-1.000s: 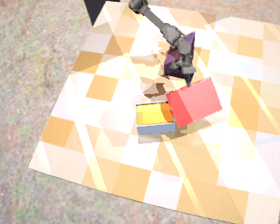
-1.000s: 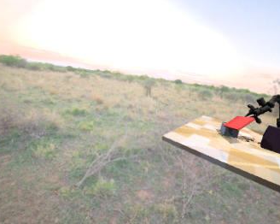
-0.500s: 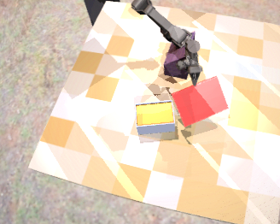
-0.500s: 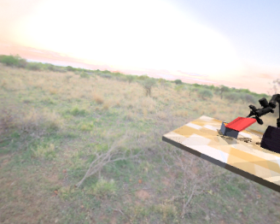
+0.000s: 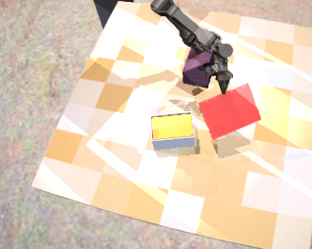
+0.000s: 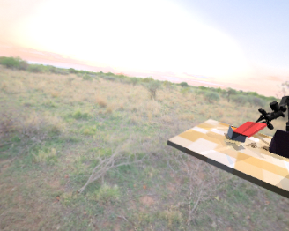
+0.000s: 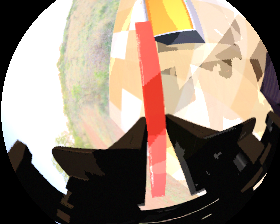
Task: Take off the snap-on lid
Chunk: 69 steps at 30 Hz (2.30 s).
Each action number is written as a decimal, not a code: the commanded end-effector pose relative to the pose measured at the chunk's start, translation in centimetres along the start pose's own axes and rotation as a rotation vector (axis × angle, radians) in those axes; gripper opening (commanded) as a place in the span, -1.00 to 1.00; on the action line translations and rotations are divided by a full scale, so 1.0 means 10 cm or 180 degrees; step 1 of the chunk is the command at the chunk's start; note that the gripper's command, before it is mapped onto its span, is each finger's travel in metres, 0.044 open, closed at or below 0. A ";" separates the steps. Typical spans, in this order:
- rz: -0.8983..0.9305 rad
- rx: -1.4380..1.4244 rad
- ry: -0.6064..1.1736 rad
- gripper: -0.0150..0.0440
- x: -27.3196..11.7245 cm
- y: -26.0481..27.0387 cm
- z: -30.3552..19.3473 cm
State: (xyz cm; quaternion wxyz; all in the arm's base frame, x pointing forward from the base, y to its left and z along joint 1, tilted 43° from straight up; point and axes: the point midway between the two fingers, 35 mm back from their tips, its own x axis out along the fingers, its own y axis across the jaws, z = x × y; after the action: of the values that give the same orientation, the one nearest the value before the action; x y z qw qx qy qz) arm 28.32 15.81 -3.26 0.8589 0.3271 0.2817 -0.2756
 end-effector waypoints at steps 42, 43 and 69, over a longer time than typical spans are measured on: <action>0.0037 0.0041 0.0014 -0.49 -0.06 0.02 -0.92; 0.0037 0.0041 0.0014 -0.49 -0.07 0.02 -0.94; 0.0037 0.0042 0.0016 -0.49 0.02 -0.12 -1.06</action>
State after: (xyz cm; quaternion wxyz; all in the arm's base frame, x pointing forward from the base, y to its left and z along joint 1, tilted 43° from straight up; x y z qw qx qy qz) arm 24.35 22.62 -10.45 0.8559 0.3345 0.2819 -0.2756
